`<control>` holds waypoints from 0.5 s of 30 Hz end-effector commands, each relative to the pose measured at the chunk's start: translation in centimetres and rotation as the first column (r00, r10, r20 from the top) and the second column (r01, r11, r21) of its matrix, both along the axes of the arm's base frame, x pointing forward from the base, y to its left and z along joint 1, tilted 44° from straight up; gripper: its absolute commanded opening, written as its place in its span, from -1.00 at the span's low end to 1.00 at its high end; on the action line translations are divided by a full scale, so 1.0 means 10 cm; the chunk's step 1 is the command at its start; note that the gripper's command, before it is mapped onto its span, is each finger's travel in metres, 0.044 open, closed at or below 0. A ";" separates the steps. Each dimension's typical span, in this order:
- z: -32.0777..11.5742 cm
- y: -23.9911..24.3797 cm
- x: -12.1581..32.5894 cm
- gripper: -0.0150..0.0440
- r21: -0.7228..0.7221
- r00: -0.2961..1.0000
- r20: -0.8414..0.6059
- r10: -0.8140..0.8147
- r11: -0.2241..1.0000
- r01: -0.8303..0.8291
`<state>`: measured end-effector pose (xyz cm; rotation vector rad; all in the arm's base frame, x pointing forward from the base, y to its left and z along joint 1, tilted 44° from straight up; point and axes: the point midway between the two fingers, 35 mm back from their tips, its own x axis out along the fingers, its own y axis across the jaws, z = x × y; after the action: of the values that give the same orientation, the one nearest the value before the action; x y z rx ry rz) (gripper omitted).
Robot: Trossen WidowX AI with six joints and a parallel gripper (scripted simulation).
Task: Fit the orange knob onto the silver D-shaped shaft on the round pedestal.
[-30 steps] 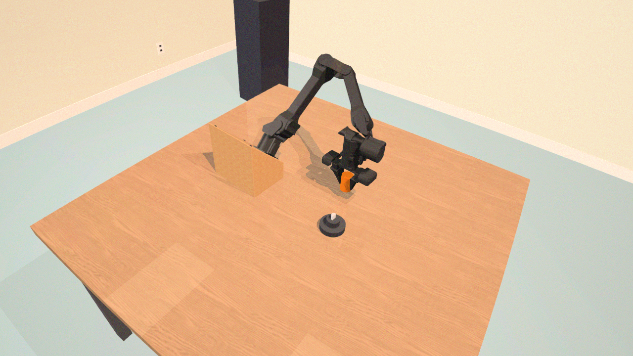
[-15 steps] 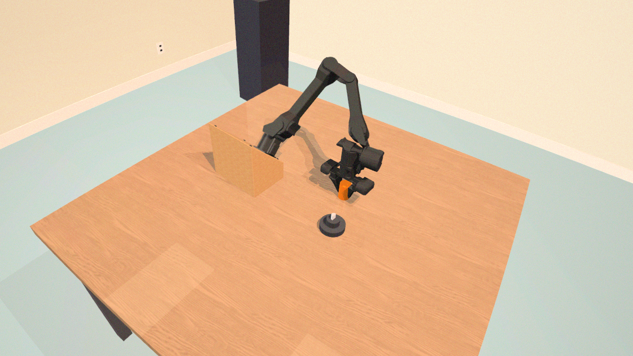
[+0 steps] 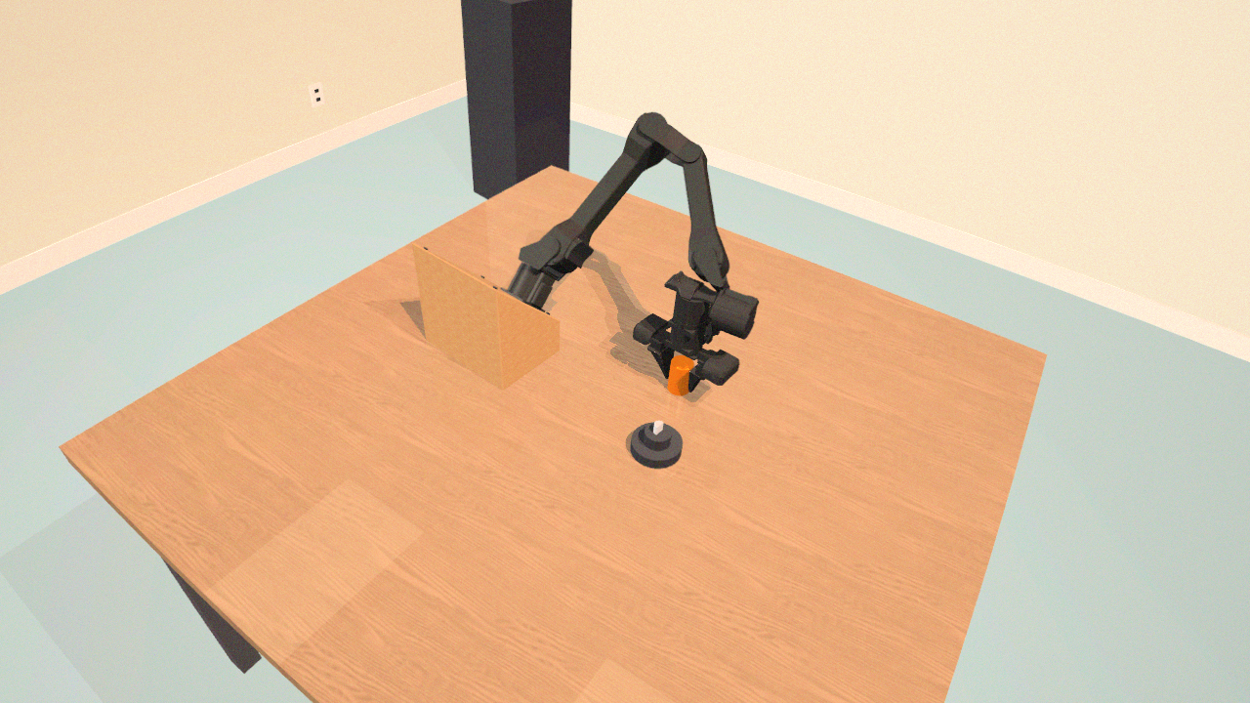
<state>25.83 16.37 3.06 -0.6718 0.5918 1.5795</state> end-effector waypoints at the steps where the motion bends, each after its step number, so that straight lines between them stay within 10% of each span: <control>1: 0.00 0.00 0.00 0.32 -0.001 1.000 0.000 0.001 1.000 -0.001; 7: 0.00 0.00 0.00 0.32 -0.001 1.000 0.000 0.001 1.000 -0.001; 15: 0.58 -0.57 0.06 1.00 0.000 1.000 0.002 -0.006 1.000 0.006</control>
<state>26.20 12.55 6.48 -0.6650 0.6098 1.5840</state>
